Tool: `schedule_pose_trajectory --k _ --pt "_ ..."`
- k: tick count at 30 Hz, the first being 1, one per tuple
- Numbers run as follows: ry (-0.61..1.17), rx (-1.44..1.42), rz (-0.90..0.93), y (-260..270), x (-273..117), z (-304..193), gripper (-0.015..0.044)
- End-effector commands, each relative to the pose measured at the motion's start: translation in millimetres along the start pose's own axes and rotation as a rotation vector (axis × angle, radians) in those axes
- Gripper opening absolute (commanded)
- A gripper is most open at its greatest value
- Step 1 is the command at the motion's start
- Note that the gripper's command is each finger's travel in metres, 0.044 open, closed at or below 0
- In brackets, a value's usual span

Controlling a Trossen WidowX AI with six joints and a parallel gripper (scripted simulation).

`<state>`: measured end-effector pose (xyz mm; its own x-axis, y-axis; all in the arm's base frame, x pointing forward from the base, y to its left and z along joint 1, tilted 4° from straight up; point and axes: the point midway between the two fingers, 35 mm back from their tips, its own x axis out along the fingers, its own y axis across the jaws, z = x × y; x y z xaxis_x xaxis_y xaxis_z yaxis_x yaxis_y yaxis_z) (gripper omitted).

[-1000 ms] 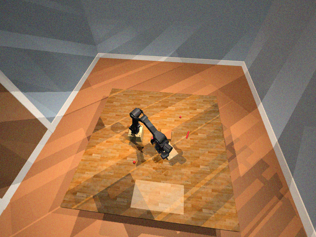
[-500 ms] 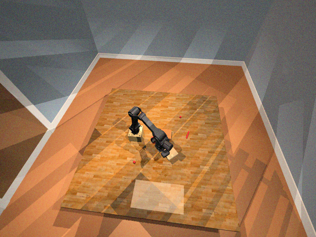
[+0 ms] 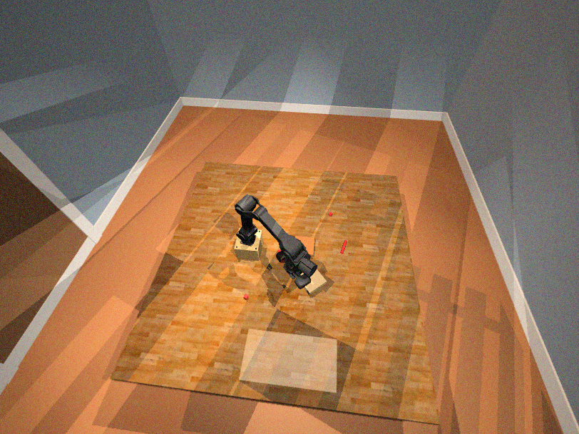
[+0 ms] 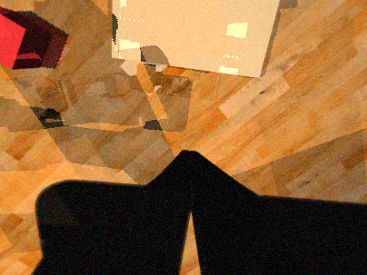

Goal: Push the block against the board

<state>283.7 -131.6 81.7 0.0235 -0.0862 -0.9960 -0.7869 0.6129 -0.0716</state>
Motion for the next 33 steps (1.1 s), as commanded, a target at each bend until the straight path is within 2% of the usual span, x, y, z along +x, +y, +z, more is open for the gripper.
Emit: schedule_pose_trajectory --k 1,8,33 --pt "-0.003 0.003 0.001 0.2 -0.5 0.6 0.0" --pt "0.0 0.022 0.0 1.0 1.1 1.9 0.0" --pt "-0.006 0.873 0.009 50.6 42.4 64.7 0.0"
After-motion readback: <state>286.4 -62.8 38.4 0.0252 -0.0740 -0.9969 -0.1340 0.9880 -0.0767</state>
